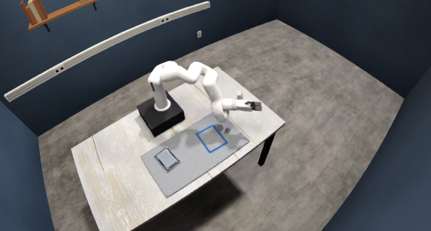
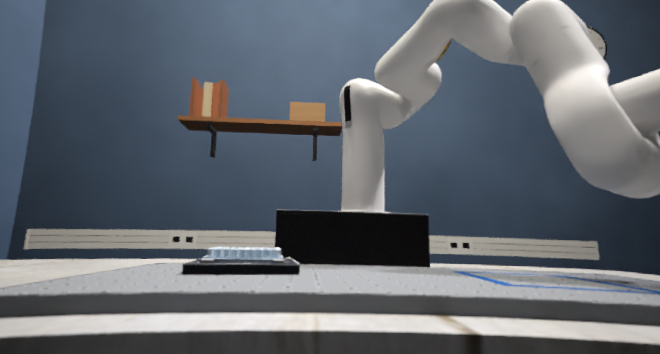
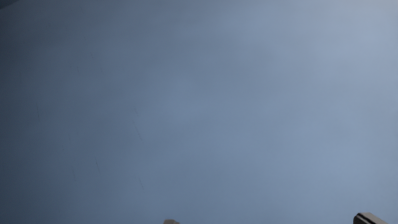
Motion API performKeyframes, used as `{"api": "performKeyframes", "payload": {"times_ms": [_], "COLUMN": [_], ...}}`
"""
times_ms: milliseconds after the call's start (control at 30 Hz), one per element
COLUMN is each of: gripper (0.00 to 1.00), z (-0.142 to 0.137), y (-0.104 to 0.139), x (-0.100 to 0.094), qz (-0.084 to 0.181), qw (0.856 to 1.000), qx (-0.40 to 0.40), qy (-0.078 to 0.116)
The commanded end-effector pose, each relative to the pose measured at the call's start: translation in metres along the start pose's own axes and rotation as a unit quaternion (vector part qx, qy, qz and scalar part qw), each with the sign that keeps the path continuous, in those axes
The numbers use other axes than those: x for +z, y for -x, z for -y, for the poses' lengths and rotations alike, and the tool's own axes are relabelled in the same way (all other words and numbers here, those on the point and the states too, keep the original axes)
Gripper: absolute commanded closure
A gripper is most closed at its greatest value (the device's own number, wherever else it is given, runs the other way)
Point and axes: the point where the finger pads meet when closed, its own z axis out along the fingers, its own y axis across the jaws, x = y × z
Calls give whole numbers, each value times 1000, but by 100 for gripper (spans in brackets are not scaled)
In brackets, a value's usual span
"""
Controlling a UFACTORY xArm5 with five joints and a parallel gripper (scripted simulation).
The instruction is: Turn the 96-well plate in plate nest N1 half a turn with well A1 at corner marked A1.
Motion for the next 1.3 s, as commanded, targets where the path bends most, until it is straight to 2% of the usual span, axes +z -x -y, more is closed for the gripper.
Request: {"api": "performKeyframes", "payload": {"times_ms": [0, 533, 600, 700, 767, 833, 900, 967, 1033, 1100, 1200, 1267], "gripper": [0, 0, 0, 0, 0, 0, 0, 0, 0, 0, 0, 0], "z": [-2, -2, -8, -14, -19, -24, -29, -34, -39, -39, -48, -54], "y": [-1, -1, 5, 11, 18, 24, 32, 38, 45, 45, 57, 65], "x": [1, 1, 6, 12, 17, 21, 24, 27, 30, 30, 33, 34], "qz": [-1, -1, 20, 21, 43, 45, 67, 70, 92, 92, 121, 121], "qw": [1000, 1000, 999, 999, 998, 998, 995, 994, 990, 990, 984, 984], "qx": [0, 0, 17, 18, 35, 37, 54, 56, 73, 73, 95, 95], "qy": [2, 2, -17, -18, -37, -38, -56, -58, -75, -75, -94, -94]}}
